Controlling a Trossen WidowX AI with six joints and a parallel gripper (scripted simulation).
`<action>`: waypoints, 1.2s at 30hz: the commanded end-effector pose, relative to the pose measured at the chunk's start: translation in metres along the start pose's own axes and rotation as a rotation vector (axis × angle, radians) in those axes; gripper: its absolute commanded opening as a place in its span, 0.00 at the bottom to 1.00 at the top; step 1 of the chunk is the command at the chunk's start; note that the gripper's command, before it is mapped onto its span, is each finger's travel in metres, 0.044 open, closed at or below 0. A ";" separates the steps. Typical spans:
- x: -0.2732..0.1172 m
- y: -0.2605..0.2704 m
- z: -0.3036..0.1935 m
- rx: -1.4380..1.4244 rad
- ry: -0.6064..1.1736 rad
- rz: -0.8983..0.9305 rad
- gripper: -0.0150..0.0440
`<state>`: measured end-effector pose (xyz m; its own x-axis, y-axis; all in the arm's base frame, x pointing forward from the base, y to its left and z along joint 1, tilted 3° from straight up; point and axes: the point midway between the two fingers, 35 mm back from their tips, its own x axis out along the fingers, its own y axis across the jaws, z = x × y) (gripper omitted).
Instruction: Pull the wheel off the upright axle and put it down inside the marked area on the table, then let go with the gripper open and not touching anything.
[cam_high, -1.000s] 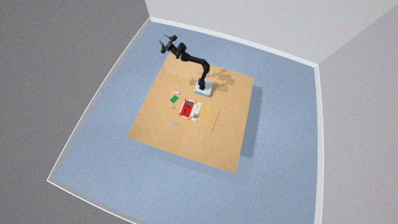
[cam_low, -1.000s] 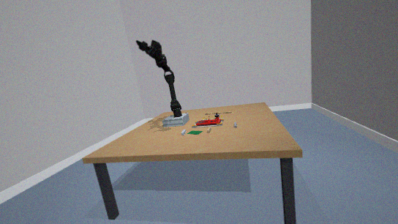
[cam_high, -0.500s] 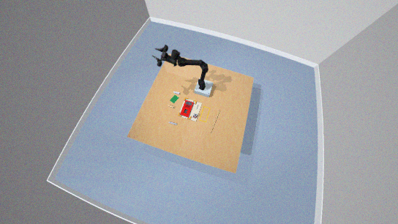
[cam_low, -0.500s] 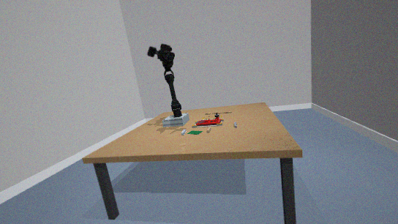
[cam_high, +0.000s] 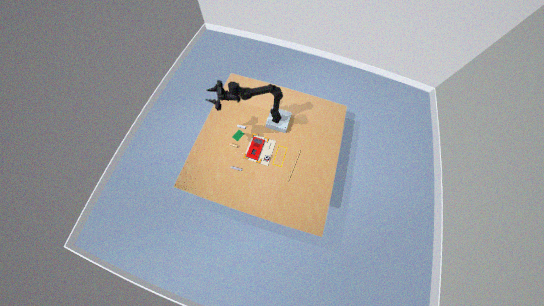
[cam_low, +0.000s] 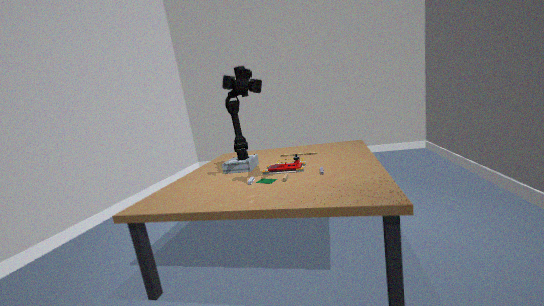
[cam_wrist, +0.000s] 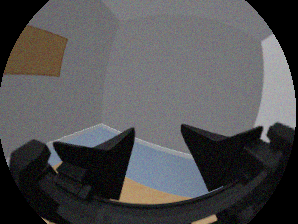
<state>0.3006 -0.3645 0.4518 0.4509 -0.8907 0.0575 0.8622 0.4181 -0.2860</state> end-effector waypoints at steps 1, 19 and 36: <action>-0.002 0.029 -0.008 0.041 0.026 0.071 0.76; -0.038 0.176 -0.068 0.256 0.322 0.404 0.76; -0.129 0.291 -0.136 0.447 0.764 0.577 0.76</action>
<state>0.4573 -0.1791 0.2536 0.7102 -0.4153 -0.5684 0.6333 0.7297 0.2581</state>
